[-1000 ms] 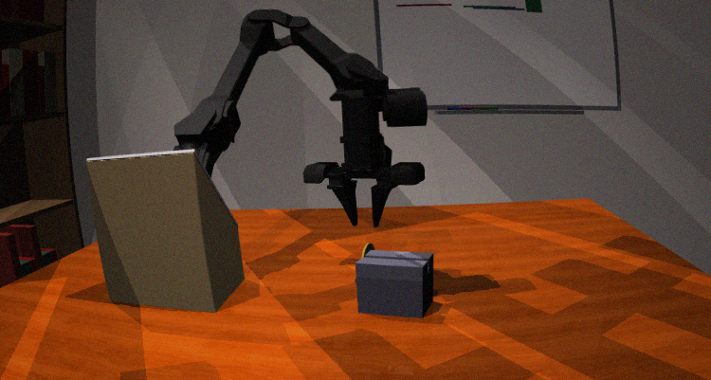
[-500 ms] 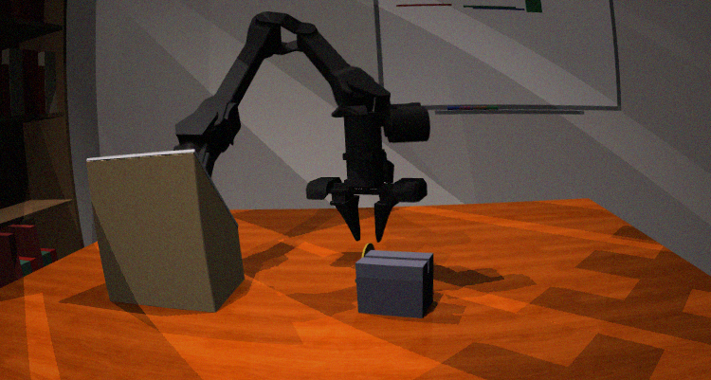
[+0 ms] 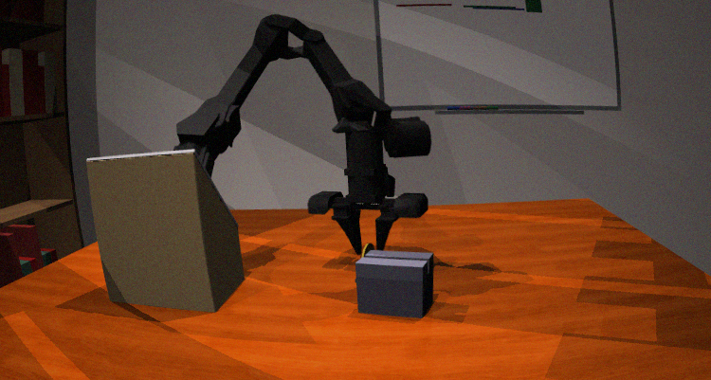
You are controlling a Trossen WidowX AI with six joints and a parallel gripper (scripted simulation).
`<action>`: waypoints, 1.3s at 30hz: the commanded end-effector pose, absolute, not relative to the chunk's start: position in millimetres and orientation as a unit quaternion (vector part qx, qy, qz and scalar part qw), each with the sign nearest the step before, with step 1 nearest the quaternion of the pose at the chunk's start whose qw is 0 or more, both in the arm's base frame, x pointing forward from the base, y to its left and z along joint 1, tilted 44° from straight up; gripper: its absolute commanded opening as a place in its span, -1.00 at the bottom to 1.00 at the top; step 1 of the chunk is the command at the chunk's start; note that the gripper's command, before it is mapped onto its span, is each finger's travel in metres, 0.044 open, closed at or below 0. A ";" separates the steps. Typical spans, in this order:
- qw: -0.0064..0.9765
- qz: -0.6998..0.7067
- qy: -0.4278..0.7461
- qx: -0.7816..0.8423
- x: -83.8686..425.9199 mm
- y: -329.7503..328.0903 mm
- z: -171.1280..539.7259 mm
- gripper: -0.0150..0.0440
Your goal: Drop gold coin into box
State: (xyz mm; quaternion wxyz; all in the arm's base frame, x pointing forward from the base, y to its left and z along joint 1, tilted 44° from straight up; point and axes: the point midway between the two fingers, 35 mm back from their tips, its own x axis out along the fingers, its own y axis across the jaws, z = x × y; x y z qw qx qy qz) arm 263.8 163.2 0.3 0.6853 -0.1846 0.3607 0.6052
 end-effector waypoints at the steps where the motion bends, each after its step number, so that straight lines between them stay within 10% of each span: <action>1: 0.686 0.603 0.364 -0.184 263.1 166.6 -5.7 0.05; 15: 0.686 0.603 0.364 -0.182 261.5 180.3 -19.6 0.05; 21: 0.686 0.603 0.364 -0.182 261.5 180.3 -19.6 -0.48; 39: 0.685 0.603 0.365 -0.184 264.6 167.0 -7.4 -0.49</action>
